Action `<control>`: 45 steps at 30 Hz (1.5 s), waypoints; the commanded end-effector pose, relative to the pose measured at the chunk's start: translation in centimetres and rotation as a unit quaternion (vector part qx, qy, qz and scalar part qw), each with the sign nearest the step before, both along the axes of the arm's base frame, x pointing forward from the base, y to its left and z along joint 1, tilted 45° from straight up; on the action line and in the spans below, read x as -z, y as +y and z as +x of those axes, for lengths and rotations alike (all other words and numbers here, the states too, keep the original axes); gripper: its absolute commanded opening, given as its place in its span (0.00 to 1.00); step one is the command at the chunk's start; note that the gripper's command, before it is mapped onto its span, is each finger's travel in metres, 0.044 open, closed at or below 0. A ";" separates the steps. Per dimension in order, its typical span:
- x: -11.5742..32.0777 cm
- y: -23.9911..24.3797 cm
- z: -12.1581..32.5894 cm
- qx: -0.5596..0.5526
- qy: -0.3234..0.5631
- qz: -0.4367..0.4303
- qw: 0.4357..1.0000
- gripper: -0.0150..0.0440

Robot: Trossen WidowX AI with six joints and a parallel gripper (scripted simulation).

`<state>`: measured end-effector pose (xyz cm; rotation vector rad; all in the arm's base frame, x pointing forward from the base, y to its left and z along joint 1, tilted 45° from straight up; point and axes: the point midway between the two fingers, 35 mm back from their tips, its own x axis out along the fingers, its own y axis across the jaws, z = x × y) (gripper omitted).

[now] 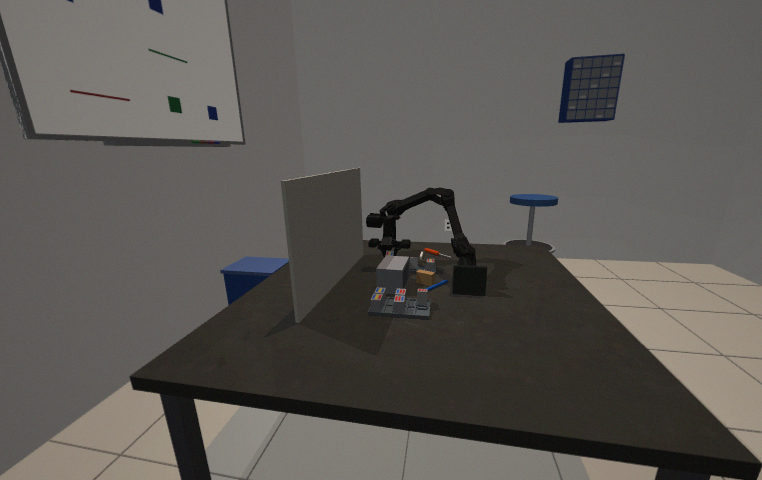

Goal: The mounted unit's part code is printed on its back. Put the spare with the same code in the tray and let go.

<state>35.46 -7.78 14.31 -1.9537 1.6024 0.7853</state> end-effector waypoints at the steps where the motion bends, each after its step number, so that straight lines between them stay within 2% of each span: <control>1: 0.5 -0.2 -0.2 -0.002 0.006 0.001 1.000 0.25; 12: 0.9 -0.8 -0.2 -0.001 0.007 0.001 1.000 0.25; 29: 0.4 -0.5 -0.1 0.001 0.001 0.000 1.000 1.00; 37: -6.5 6.8 -1.6 -0.001 0.008 0.003 1.000 1.00; 45: -6.4 6.9 -1.5 -0.010 0.005 0.003 1.000 1.00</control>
